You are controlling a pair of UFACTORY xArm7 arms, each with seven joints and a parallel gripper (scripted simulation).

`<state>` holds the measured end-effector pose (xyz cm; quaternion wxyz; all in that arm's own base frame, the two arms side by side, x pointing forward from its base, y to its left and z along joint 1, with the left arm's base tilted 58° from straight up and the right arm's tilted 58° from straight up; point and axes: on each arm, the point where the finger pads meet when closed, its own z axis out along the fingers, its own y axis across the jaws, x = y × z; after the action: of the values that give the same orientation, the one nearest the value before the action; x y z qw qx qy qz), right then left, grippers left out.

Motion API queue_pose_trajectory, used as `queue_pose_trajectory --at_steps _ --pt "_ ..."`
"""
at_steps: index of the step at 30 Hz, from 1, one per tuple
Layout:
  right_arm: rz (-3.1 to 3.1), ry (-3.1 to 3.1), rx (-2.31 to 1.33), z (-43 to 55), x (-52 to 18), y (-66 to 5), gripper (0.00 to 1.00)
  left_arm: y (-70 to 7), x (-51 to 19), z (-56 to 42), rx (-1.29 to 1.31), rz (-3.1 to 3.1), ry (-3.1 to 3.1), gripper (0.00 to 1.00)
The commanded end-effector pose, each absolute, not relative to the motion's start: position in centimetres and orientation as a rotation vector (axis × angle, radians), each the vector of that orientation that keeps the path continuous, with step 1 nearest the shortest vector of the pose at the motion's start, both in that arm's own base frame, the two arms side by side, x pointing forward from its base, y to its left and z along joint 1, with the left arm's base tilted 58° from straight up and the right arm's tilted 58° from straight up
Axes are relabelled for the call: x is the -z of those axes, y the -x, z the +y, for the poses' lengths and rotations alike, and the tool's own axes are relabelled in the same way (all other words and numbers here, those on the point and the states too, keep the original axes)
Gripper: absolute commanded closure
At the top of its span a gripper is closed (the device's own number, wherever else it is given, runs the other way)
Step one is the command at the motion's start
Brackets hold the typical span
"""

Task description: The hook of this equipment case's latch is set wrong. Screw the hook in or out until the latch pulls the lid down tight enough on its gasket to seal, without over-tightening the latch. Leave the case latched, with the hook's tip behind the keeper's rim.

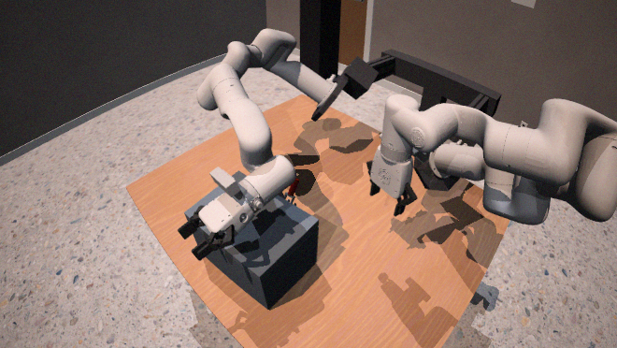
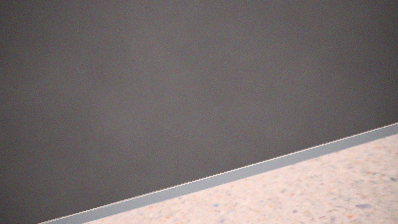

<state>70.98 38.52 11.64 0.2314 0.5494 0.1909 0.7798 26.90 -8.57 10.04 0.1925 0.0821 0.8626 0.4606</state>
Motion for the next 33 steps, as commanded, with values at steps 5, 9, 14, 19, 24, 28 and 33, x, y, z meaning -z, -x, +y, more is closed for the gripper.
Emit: queue_pose_trajectory --at_steps 5,9,14,19,24,28,33 --pt "0.524 -1.511 -2.15 38.8 -11.8 -70.9 0.0 -26.9 -10.1 -8.7 -1.288 2.42 -0.232 0.0" --pt "0.524 -1.511 -2.15 38.8 -11.8 -70.9 0.0 -26.9 -10.1 -8.7 -1.288 2.42 -0.232 0.0" --pt "0.524 -1.511 -2.15 38.8 -11.8 -70.9 0.0 -26.9 -10.1 -8.7 -1.288 2.42 -0.232 0.0" --pt "0.523 -1.513 -2.147 38.8 -11.8 -70.8 0.0 -26.9 -10.1 -8.7 -1.288 2.42 -0.232 0.0" --pt "0.498 -1.583 -2.054 38.0 -11.3 -69.2 0.0 -26.9 -10.1 -8.7 -1.288 2.42 -0.232 0.0" --pt "0.447 -1.74 -1.818 36.2 -9.9 -64.8 0.0 -26.9 -10.1 -8.7 -1.288 2.42 -0.232 0.0" --pt "0.407 -1.851 -1.616 34.4 -8.4 -60.2 0.0 -26.9 -10.1 -8.7 -1.288 2.42 -0.232 0.0"
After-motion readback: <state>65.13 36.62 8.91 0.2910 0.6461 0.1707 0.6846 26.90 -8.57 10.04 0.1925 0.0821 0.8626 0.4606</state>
